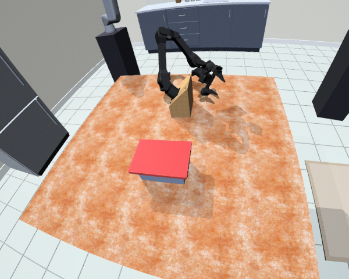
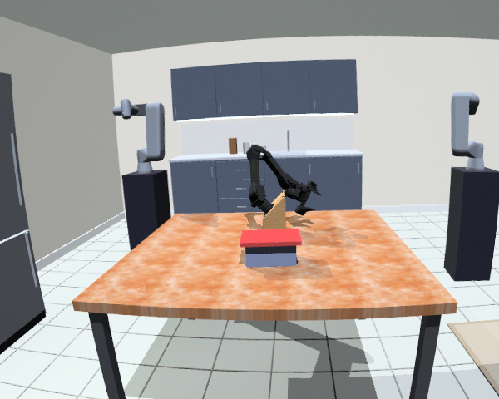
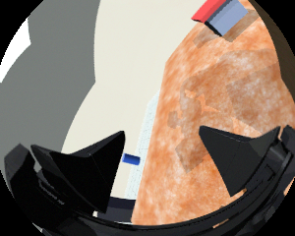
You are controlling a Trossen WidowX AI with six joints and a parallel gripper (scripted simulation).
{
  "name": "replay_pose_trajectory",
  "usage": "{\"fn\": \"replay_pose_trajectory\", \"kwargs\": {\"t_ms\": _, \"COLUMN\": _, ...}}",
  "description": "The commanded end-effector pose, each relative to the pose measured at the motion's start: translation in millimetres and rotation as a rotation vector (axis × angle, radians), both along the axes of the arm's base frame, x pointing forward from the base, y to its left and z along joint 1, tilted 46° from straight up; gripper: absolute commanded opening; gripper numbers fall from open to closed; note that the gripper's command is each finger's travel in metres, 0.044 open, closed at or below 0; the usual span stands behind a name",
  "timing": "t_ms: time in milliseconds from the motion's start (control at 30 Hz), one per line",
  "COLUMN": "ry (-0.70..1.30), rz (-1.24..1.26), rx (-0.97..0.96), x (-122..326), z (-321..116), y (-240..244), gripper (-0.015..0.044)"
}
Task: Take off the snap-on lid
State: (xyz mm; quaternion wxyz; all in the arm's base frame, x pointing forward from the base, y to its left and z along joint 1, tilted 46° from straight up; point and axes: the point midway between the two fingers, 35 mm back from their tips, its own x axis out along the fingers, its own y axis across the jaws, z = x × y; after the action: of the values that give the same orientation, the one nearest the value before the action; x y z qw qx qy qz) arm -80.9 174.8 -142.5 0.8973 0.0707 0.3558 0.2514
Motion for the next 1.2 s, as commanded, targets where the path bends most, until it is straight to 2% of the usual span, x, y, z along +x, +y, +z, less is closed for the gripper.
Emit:
{"fn": "replay_pose_trajectory", "kwargs": {"t_ms": 0, "ry": 0.0, "rz": 0.0, "rx": 0.0, "x": -0.6, "z": 1.4, "y": 1.5, "gripper": 0.0374}}
{"fn": "replay_pose_trajectory", "kwargs": {"t_ms": 167, "ry": 0.0, "rz": 0.0, "rx": 0.002, "x": -6.8, "z": 35.3, "y": 35.6, "gripper": 0.0243}}
{"fn": "replay_pose_trajectory", "kwargs": {"t_ms": 200, "ry": 0.0, "rz": 0.0, "rx": 0.003, "x": -6.8, "z": 36.9, "y": 37.1, "gripper": 0.0235}}
{"fn": "replay_pose_trajectory", "kwargs": {"t_ms": 400, "ry": 0.01, "rz": -0.05, "rx": 0.01, "x": 4.7, "z": 44.0, "y": 47.0, "gripper": 0.0235}}
{"fn": "replay_pose_trajectory", "kwargs": {"t_ms": 600, "ry": 0.036, "rz": -0.254, "rx": 0.052, "x": 63.3, "z": 74.4, "y": 77.8, "gripper": 0.0235}}
{"fn": "replay_pose_trajectory", "kwargs": {"t_ms": 800, "ry": 0.038, "rz": -0.413, "rx": 0.093, "x": 117.3, "z": 98.6, "y": 87.0, "gripper": 0.0235}}
{"fn": "replay_pose_trajectory", "kwargs": {"t_ms": 967, "ry": 0.022, "rz": -0.593, "rx": 0.141, "x": 181.7, "z": 126.3, "y": 79.4, "gripper": 0.0235}}
{"fn": "replay_pose_trajectory", "kwargs": {"t_ms": 1033, "ry": 0.018, "rz": -0.616, "rx": 0.147, "x": 189.8, "z": 129.8, "y": 77.1, "gripper": 0.0235}}
{"fn": "replay_pose_trajectory", "kwargs": {"t_ms": 1167, "ry": -0.009, "rz": -0.753, "rx": 0.182, "x": 236.0, "z": 150.3, "y": 56.8, "gripper": 0.0235}}
